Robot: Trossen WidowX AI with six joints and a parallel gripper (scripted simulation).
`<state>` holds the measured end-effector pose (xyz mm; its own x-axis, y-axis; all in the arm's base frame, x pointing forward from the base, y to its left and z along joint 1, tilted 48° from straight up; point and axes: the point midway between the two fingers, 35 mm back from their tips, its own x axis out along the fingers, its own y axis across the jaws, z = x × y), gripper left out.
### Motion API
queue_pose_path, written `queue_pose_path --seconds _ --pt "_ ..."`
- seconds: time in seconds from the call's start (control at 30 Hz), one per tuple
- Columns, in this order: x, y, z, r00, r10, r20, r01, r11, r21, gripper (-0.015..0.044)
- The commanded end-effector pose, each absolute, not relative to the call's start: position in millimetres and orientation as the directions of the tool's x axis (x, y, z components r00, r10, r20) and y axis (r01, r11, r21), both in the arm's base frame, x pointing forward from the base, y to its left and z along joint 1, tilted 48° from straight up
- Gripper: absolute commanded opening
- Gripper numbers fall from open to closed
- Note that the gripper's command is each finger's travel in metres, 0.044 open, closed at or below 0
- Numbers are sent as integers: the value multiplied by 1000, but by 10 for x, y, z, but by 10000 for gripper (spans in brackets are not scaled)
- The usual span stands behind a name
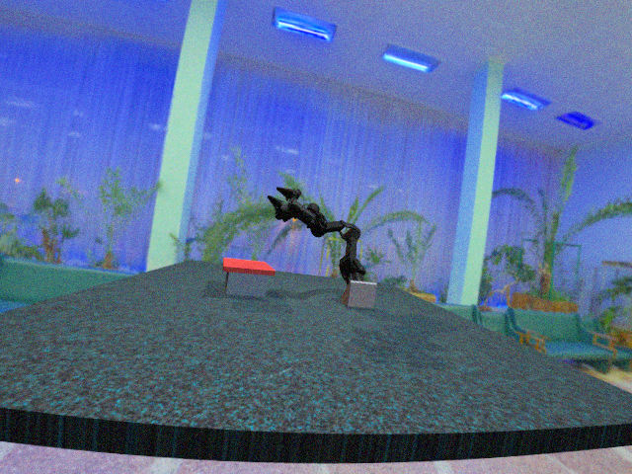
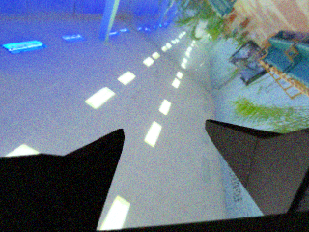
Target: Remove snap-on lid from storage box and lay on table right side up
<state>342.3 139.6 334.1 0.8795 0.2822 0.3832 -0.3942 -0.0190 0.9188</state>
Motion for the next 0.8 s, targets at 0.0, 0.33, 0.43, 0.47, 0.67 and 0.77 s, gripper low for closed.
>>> queue_pose_path --seconds 0.0,0.33,0.43,0.47,0.67,0.77 --pt "3433 1393 3324 885 279 372 -384 -13 923 374" --pt "3470 1078 2368 977 -2 -212 200 333 922 235" --pt "3342 932 2178 940 -99 -327 337 421 842 235" --pt "3270 858 2107 917 -145 -371 394 459 796 235" --pt "2829 446 1912 777 -383 -499 618 612 493 235" --pt "2781 403 1907 763 -406 -504 634 623 458 235"
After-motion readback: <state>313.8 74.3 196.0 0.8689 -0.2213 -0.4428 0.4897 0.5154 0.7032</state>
